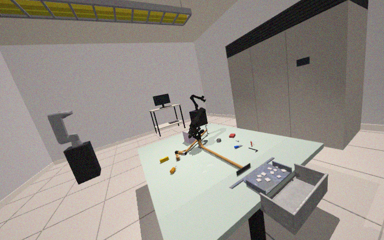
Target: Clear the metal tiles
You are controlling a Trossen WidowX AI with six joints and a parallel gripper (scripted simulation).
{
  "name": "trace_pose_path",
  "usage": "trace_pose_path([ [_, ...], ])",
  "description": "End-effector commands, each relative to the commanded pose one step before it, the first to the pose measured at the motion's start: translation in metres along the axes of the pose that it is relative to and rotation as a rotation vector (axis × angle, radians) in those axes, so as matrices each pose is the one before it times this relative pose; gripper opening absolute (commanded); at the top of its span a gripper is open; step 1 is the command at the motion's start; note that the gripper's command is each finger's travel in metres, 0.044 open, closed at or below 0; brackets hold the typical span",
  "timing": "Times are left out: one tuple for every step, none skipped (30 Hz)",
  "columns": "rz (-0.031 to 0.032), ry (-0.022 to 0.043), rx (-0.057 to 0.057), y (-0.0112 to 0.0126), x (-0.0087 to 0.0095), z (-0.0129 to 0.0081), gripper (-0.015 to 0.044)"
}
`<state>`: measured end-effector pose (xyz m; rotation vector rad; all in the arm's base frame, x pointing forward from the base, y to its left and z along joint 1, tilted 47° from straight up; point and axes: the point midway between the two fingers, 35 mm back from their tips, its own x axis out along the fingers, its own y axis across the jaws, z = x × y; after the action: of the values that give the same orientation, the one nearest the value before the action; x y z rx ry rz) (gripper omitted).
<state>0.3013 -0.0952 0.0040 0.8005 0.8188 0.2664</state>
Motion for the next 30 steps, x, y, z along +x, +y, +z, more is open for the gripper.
trace_pose_path([
  [-0.00648, -0.01057, -0.0038, -0.00143, 0.00253, 0.00983, 0.0],
  [0.00001, -0.00007, 0.0, -0.00004, 0.00098, 0.00125, 0.0],
  [0.00002, -0.00008, 0.0, -0.00002, 0.00098, 0.00124, 0.0],
  [0.00003, -0.00009, 0.0001, -0.00001, 0.00099, 0.00124, 0.0],
  [0.00004, -0.0001, 0.0001, -0.00001, 0.001, 0.00124, 0.0],
  [0.00005, -0.00011, 0.0001, 0.0, 0.001, 0.00123, 0.0],
  [0.00006, -0.00012, 0.0001, 0.00001, 0.00101, 0.00123, 0.0],
  [0.00008, -0.00013, 0.0001, 0.00002, 0.00102, 0.00123, 0.0],
  [0.00009, -0.00014, 0.0001, 0.00003, 0.00102, 0.00123, 0.0],
  [0.0001, -0.00015, 0.0001, 0.00004, 0.00103, 0.00122, 0.0],
  [0.00011, -0.00016, 0.0001, 0.00006, 0.00104, 0.00122, 0.0],
  [0.00012, -0.00017, 0.0001, 0.00006, 0.00104, 0.00122, 0.0],
  [0.00013, -0.00018, 0.0001, 0.00008, 0.00105, 0.00121, 0.0],
  [0.00015, -0.00018, 0.0001, 0.00008, 0.00106, 0.00121, 0.0],
  [0.00016, -0.00019, 0.0001, 0.0001, 0.00106, 0.00121, 0.0],
  [0.00017, -0.0002, 0.0001, 0.0001, 0.00107, 0.0012, 0.0],
  [0.00019, -0.00021, 0.0001, 0.00012, 0.00108, 0.0012, 0.0],
  [0.0002, -0.00022, 0.0001, 0.00013, 0.00108, 0.0012, 0.0],
  [0.00021, -0.00023, 0.0001, 0.00014, 0.00109, 0.00119, 0.0],
  [0.00022, -0.00024, 0.0001, 0.00015, 0.0011, 0.00119, 0.0],
  [0.00024, -0.00025, 0.0001, 0.00017, 0.0011, 0.00118, 0.0],
  [0.00025, -0.00026, 0.0001, 0.00018, 0.00111, 0.00118, 0.0],
  [0.00026, -0.00026, 0.0001, 0.0002, 0.00112, 0.00118, 0.0],
  [0.00028, -0.00027, 0.0001, 0.00021, 0.00112, 0.00117, 0.0],
  [0.00029, -0.00028, 0.0001, 0.00023, 0.00113, 0.00117, 0.0],
  [0.00031, -0.00029, 0.0001, 0.00024, 0.00114, 0.00116, 0.0],
  [0.00032, -0.0003, 0.0001, 0.00031, 0.00114, 0.00116, 0.0],
  [0.0003, -0.00027, 0.0001, 0.00032, 0.00102, 0.00102, 0.0],
  [0.0003, -0.00027, 0.0001, 0.00036, 0.001, 0.001, 0.0],
  [0.00032, -0.00028, 0.0001, 0.0004, 0.00101, 0.001, 0.0],
])
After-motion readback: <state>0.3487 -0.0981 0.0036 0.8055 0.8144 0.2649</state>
